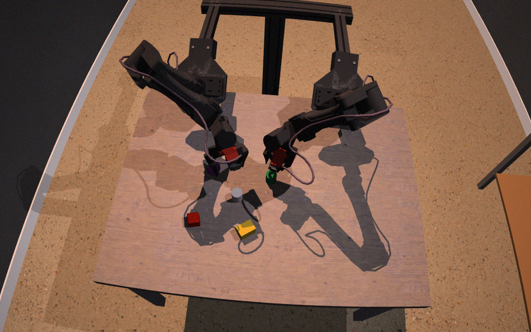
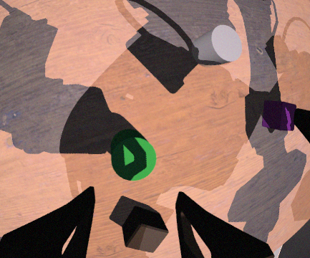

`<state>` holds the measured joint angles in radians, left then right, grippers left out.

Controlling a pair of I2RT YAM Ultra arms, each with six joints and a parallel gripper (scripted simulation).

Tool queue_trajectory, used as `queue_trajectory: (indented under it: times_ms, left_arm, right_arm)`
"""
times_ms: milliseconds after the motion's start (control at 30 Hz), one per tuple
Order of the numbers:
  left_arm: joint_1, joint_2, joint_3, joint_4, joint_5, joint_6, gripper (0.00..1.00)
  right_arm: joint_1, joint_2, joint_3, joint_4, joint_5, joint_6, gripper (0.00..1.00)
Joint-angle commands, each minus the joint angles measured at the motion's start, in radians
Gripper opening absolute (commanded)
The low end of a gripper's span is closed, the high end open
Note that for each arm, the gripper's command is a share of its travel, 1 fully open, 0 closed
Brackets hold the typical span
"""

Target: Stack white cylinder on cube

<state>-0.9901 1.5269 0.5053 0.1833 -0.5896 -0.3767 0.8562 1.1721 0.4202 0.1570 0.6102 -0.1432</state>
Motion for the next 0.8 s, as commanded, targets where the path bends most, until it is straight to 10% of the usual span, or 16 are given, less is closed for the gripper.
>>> queue_trajectory:
  times_ms: [0,767]
  left_arm:
    - [0.065,0.026,0.097,-0.098,0.093,-0.170,0.64]
    - [0.295,0.264,0.659,-0.528,0.475,-0.905,0.64]
  right_arm:
    - [0.000,-0.004,0.029,0.008,-0.003,-0.002,1.00]
    - [0.000,-0.004,0.029,0.008,-0.003,-0.002,1.00]
